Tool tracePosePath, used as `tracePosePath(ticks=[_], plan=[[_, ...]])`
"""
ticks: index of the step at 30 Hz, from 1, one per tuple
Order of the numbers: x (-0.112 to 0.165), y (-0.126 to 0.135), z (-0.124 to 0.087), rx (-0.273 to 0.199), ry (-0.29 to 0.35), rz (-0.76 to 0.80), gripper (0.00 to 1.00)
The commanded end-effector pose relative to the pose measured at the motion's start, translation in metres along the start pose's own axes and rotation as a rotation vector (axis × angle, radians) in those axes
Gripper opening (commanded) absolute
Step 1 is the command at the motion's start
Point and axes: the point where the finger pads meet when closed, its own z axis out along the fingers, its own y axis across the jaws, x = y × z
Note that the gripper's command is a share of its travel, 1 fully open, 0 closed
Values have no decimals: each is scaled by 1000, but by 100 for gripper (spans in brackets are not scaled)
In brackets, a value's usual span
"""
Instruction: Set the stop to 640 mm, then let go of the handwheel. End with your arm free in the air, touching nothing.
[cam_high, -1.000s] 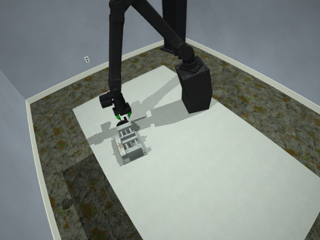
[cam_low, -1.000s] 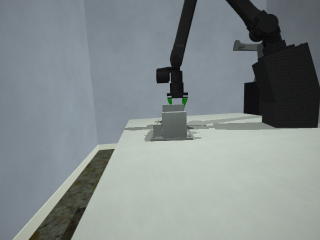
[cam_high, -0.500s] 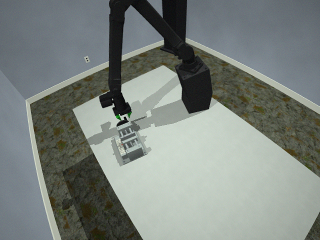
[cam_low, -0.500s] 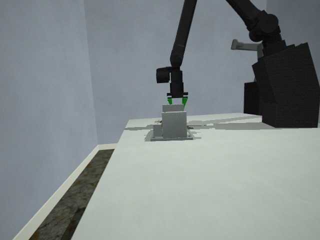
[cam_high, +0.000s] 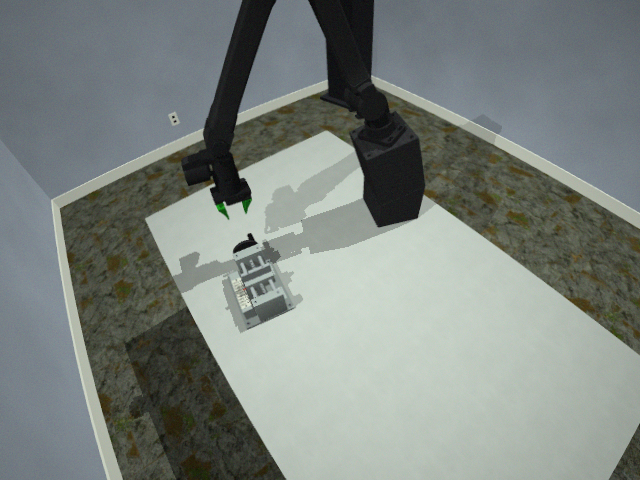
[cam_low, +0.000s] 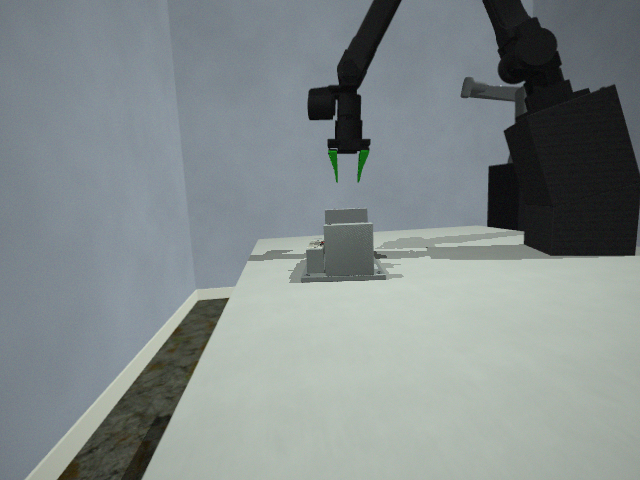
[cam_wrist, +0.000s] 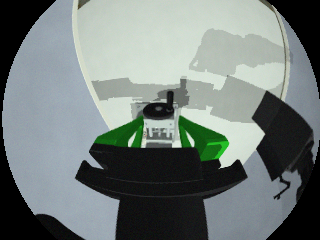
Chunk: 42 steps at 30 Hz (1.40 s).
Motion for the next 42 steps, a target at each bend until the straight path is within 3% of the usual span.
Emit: tracePosePath(ticks=[1, 4, 8, 13, 16, 20, 27, 31, 35, 36, 38, 39, 40, 42], plan=[[6, -21, 12, 74, 3, -4, 53], [6, -21, 12, 73, 3, -4, 53], [4, -1, -5, 19, -1, -2, 53], [5, -11, 9, 56, 2, -4, 53], [5, -8, 7, 48, 2, -3, 53], [18, 13, 7, 36, 1, -2, 53], [77, 71, 7, 31, 3, -2, 53], [89, 84, 8, 30, 4, -2, 53], [85, 95, 9, 30, -3, 22, 53], [83, 71, 18, 73, -7, 18, 53], [86, 71, 19, 73, -5, 14, 53], [87, 73, 21, 69, -4, 13, 53], [88, 89, 20, 26, 1, 17, 53], [85, 92, 27, 20, 0, 18, 53]])
